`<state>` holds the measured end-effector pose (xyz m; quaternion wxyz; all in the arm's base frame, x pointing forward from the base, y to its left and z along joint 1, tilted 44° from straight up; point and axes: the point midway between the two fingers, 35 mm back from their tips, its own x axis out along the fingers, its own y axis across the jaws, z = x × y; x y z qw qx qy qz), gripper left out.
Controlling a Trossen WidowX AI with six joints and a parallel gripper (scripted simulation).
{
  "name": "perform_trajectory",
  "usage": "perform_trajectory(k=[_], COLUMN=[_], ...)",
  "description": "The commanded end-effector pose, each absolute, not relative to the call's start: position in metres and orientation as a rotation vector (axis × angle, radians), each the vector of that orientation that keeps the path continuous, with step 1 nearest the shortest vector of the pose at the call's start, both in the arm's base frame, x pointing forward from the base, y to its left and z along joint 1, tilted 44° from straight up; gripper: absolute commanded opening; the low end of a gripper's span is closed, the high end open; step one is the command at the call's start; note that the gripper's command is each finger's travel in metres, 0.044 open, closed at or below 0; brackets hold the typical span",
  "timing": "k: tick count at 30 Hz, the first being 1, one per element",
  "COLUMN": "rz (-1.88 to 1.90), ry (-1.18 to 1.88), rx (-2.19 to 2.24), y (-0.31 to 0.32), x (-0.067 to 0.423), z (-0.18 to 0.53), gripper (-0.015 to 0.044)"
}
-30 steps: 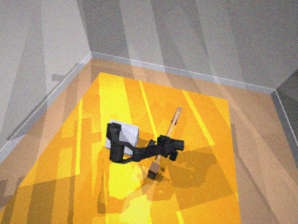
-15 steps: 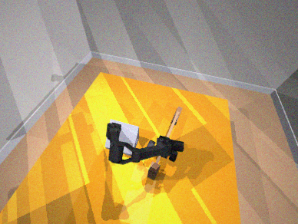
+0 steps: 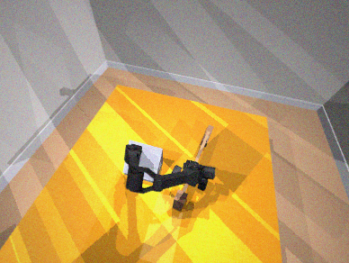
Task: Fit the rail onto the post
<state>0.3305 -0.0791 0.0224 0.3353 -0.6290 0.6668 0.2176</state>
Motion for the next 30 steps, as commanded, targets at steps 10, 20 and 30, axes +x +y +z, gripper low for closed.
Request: perform_trajectory(k=[10,20,30], rz=[0.568,0.568,0.568], ry=[1.734,1.735,1.735], rx=[-1.645,-1.645,-1.645], y=[-0.0812,-0.0836,-0.0863], x=[0.3299,0.3292,0.3287], z=[0.0284,0.0305,0.0321], gripper=[0.0,0.0,0.0])
